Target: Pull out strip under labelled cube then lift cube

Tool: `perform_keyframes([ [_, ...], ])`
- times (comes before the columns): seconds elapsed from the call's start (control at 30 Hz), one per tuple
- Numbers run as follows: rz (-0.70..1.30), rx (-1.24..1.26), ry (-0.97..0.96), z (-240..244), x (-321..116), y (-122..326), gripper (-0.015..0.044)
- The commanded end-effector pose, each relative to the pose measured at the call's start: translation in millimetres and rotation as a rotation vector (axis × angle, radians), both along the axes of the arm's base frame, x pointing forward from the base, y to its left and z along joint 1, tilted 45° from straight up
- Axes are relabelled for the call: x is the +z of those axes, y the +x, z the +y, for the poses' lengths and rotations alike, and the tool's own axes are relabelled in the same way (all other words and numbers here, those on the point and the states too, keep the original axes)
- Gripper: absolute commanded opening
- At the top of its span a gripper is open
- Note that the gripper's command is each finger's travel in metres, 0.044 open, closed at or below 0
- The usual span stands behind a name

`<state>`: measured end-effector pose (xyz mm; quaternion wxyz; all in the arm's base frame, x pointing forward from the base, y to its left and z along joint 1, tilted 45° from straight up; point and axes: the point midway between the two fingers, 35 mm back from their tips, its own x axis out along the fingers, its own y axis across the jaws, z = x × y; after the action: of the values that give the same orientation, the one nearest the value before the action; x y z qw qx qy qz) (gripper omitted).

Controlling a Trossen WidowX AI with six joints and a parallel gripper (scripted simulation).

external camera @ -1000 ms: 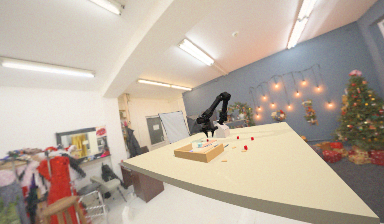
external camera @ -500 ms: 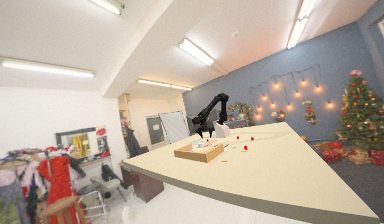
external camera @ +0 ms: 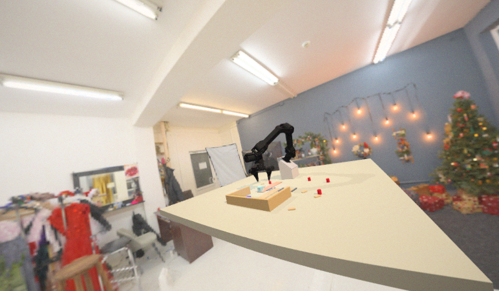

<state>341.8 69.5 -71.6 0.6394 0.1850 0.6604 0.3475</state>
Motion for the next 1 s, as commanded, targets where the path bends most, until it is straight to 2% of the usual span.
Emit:
perform_keyframes([
  [0.0,-0.003,-0.003,0.003,1,2,15,0.044],
  [0.37,-0.005,-0.003,0.003,3,6,53,0.044],
  [0.6,-0.005,-0.003,0.003,9,-1,52,0.0256],
  [0.97,-0.005,-0.003,0.003,21,-14,51,0.025],
])
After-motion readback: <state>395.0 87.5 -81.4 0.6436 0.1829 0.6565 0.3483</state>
